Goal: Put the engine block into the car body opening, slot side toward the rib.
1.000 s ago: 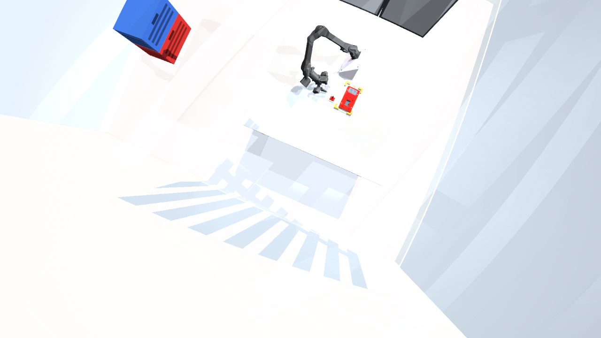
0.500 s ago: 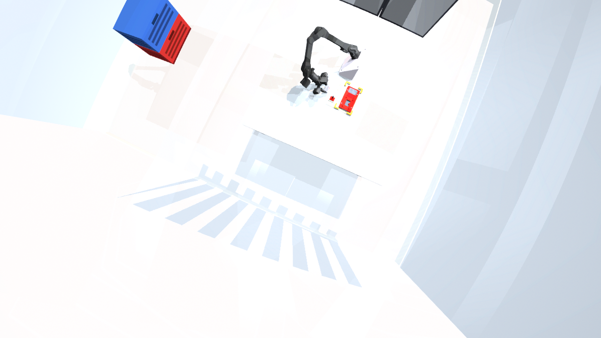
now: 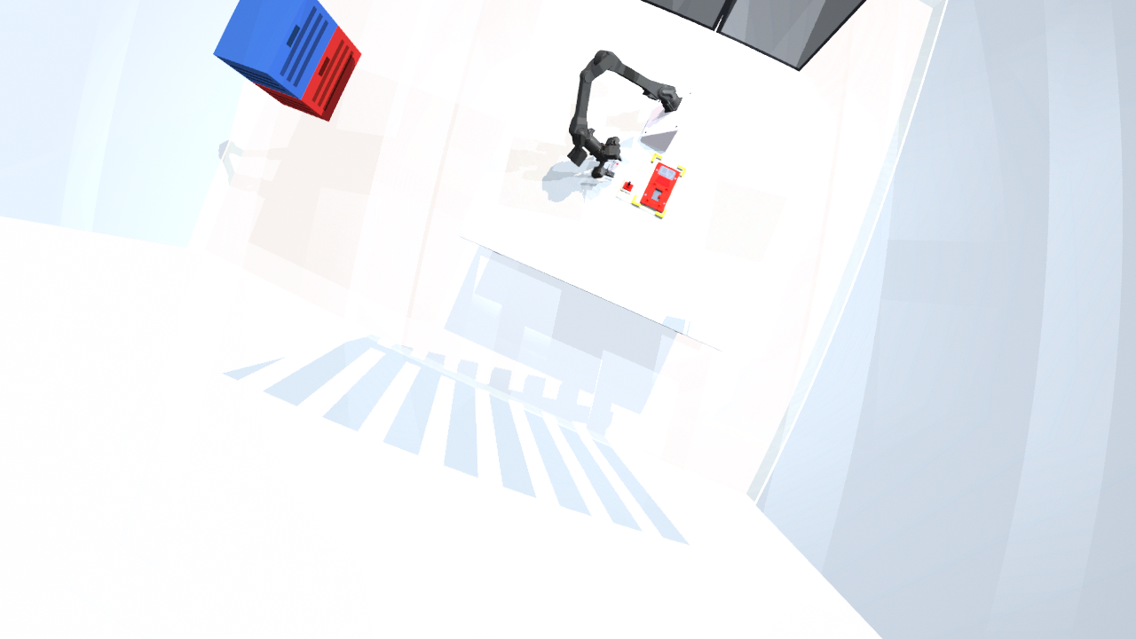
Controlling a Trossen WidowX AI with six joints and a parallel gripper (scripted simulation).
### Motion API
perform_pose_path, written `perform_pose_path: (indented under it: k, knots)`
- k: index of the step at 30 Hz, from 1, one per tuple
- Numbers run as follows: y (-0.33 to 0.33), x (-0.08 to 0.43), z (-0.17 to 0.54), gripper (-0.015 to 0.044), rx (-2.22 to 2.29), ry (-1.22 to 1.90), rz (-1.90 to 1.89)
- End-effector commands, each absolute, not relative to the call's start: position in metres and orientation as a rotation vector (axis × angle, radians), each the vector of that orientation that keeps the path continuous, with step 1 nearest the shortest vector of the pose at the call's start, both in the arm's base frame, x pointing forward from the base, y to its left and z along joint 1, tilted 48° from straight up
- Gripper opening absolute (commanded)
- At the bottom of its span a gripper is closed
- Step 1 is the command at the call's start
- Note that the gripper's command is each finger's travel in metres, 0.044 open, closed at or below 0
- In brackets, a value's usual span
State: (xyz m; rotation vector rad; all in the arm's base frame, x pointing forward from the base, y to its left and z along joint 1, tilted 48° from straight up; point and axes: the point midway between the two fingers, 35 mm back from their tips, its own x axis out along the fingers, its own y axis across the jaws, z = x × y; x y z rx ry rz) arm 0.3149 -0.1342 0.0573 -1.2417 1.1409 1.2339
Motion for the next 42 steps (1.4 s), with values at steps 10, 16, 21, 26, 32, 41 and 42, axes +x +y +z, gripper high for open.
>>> perform_pose_path:
  k: [10,16,21,26,32,41,42]
  knots:
    - [-0.132,0.314,0.083,0.044,-1.242,1.149,1.234]
    - [-0.131,0.314,0.102,0.044,-1.242,1.149,1.233]
    - [-0.131,0.314,0.099,0.044,-1.242,1.143,1.237]
    - [-0.131,0.314,0.099,0.044,-1.242,1.143,1.237]
    - [-0.131,0.314,0.099,0.044,-1.242,1.143,1.237]
    - [-0.13,0.314,0.097,0.044,-1.287,1.145,1.266]
    - [-0.129,0.314,0.096,0.044,-1.317,1.147,1.286]
